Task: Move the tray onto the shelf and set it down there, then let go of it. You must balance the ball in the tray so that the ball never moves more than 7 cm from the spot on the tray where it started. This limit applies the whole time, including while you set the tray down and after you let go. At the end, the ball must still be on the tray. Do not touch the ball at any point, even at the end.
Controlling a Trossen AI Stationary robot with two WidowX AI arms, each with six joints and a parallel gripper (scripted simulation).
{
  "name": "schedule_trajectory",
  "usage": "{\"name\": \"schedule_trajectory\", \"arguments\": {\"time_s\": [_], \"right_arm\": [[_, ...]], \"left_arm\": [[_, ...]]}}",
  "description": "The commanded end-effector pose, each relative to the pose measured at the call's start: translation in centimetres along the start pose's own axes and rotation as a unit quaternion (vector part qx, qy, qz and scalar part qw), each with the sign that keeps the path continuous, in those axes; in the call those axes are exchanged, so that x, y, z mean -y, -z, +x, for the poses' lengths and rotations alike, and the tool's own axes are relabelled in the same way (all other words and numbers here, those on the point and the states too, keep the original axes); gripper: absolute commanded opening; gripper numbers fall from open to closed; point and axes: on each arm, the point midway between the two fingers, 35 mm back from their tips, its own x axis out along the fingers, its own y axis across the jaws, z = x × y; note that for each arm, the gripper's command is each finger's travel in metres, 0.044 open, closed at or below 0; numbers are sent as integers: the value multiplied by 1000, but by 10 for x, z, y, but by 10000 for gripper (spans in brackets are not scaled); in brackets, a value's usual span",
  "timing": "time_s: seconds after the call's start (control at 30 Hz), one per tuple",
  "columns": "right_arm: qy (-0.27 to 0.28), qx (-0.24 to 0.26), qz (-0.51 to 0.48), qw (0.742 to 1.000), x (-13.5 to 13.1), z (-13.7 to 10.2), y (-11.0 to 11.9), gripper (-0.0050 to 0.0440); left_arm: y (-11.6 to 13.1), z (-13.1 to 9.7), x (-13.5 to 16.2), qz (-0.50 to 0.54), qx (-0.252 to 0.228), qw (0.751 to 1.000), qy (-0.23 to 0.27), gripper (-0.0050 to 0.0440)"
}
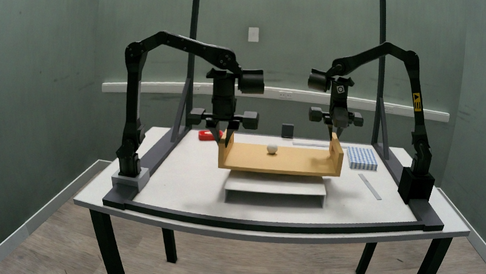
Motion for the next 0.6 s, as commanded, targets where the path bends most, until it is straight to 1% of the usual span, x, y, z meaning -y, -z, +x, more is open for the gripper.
{"name": "schedule_trajectory", "arguments": {"time_s": [0.0,0.03,0.13,0.27,0.3,0.33,0.43,0.47,0.5,0.57], "right_arm": [[31,3,-7,1000,4,-16,6,73],[27,10,-6,1000,2,-13,9,73],[27,17,-6,999,1,-12,16,73],[28,19,-7,999,0,-13,23,73],[33,18,-8,999,4,-19,24,73],[34,13,-7,999,4,-20,25,73],[34,14,-7,999,4,-19,23,73],[32,6,-8,999,3,-21,30,73],[34,-3,-6,999,3,-22,31,73],[35,-11,-7,999,2,-24,33,73]], "left_arm": [[-7,-15,6,-2,-4,1000,22,74],[-10,-15,5,-2,-11,1000,18,74],[-16,-19,7,-2,-20,1000,19,74],[-24,-19,8,-1,-21,1000,19,74],[-26,-19,8,-1,-21,1000,22,74],[-28,-20,11,-1,-13,1000,27,74],[-24,-22,13,-1,-14,999,31,74],[-32,-17,9,0,-7,1000,26,74],[-32,-17,14,-2,3,1000,22,74],[-35,-14,15,-2,12,1000,19,74]]}}
